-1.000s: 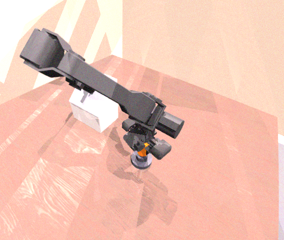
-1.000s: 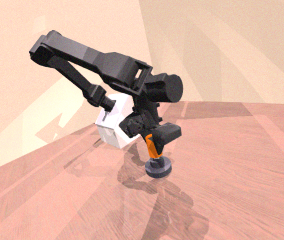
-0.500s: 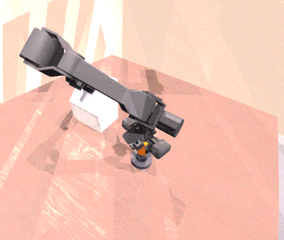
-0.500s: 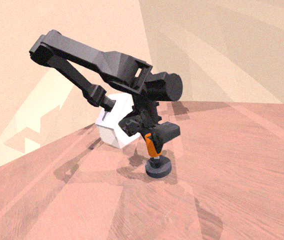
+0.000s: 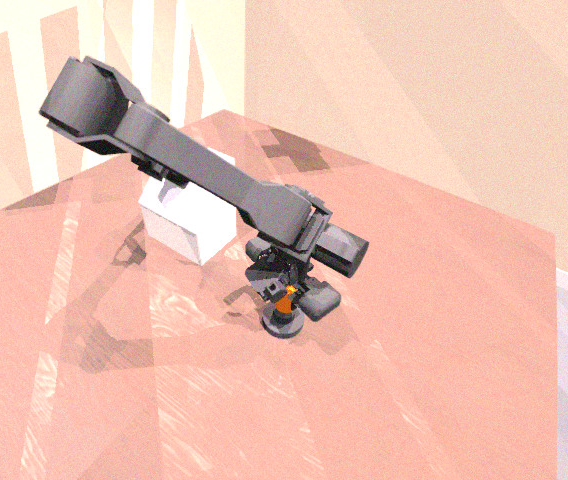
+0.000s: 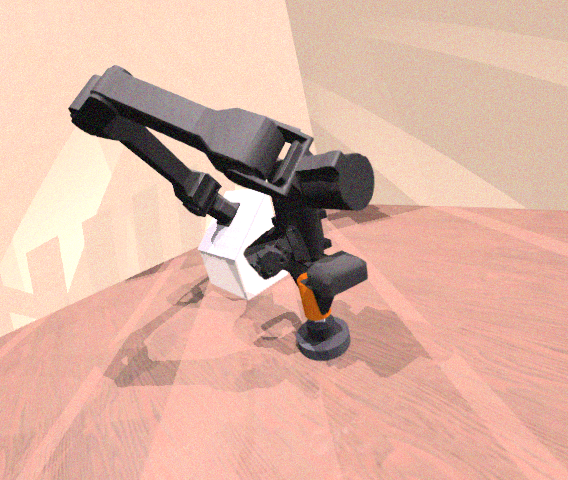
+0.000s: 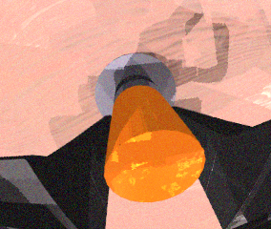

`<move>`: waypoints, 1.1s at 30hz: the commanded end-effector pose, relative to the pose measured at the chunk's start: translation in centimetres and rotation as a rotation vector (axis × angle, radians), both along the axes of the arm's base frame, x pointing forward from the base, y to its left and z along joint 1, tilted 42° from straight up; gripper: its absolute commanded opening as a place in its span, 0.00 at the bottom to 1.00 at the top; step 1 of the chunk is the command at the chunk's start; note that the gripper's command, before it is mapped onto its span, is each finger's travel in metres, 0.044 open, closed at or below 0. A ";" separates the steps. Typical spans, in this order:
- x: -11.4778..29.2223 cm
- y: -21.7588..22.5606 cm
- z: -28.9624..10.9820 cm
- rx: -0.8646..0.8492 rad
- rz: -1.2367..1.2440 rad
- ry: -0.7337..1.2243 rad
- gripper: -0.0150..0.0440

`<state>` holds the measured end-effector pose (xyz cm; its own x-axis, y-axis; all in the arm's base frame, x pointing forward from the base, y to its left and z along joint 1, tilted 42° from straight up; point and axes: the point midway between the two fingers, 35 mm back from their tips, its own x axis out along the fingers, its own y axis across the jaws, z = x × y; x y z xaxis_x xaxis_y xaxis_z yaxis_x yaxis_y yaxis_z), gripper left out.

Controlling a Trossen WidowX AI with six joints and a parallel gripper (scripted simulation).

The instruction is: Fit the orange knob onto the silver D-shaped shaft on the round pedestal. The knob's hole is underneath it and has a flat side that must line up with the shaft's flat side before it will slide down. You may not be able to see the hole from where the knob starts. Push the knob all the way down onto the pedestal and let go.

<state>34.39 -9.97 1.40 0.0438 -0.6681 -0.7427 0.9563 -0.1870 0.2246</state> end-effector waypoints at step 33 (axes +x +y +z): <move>0.0 0.3 0.1 0.003 -0.035 -0.037 0.25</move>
